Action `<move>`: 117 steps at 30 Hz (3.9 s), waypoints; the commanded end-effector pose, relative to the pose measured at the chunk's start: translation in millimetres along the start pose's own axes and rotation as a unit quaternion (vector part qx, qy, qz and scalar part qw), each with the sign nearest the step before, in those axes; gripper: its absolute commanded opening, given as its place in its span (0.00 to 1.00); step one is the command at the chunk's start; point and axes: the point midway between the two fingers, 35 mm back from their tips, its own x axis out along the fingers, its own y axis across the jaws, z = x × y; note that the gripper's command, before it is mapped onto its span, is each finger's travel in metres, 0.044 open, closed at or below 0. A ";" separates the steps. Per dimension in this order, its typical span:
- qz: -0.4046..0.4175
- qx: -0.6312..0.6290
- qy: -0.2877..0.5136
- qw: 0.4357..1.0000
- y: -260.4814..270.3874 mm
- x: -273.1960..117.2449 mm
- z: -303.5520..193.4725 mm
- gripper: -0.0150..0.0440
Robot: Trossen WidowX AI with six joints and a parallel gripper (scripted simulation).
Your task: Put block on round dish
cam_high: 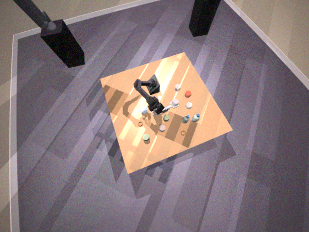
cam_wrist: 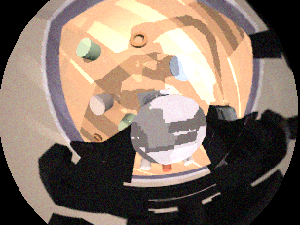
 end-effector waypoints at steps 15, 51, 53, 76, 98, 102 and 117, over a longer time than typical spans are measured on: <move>0.001 -0.001 0.000 1.000 0.4 0.0 -0.3 0.25; 0.000 0.006 0.045 0.999 -80.5 50.8 84.1 0.25; 0.001 0.007 0.046 0.999 -90.8 55.2 90.6 0.25; 0.006 0.003 0.003 1.000 -213.7 88.9 128.8 0.25; 0.003 0.000 -0.008 1.000 -226.3 132.6 130.1 0.25; 0.003 0.000 -0.008 1.000 -226.1 138.7 130.3 0.25; 0.001 0.002 -0.010 1.000 -227.0 144.4 131.1 0.61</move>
